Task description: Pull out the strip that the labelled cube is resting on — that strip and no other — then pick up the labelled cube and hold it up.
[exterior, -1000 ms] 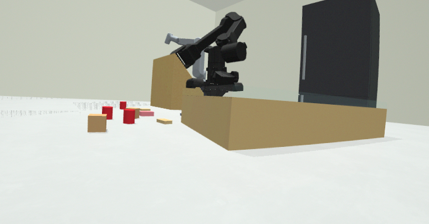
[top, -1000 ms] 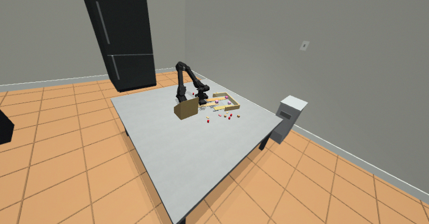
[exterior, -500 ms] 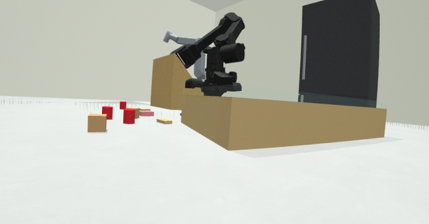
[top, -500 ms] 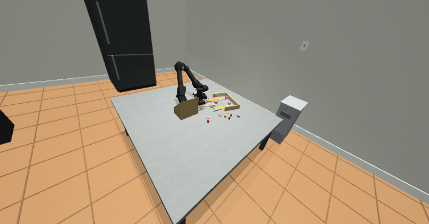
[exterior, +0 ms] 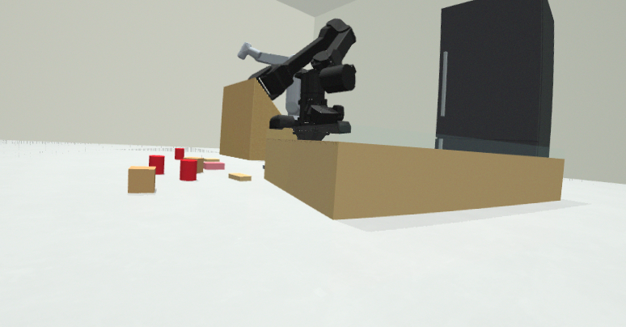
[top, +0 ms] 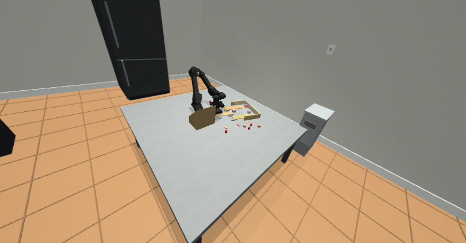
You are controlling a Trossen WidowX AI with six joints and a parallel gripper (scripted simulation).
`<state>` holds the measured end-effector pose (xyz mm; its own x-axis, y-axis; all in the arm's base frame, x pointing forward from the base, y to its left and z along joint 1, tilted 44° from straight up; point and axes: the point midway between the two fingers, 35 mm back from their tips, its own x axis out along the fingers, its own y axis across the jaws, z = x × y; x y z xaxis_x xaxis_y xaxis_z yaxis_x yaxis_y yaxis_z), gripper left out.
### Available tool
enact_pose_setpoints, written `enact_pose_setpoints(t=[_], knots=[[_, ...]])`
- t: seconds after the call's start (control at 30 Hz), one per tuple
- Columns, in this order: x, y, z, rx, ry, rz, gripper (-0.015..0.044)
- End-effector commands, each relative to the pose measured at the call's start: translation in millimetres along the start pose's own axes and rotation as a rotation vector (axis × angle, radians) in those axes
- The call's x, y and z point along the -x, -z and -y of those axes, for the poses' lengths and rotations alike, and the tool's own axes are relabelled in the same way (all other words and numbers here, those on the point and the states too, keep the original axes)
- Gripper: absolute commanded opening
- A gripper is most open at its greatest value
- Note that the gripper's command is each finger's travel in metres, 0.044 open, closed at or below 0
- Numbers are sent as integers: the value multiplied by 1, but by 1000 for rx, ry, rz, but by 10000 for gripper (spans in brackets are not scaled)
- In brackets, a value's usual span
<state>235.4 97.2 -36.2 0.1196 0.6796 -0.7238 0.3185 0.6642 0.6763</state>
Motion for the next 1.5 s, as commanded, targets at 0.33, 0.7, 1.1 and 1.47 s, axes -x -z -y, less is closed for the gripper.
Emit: enact_pose_setpoints(t=[0.33, 0.7, 1.1, 1.47], knots=[[-5, 15, 3, -17, 8, -41, 0], [-5, 15, 3, -17, 8, -41, 0], [6, -1, 0, -3, 4, -6, 0], [42, -4, 3, -13, 9, -39, 26]])
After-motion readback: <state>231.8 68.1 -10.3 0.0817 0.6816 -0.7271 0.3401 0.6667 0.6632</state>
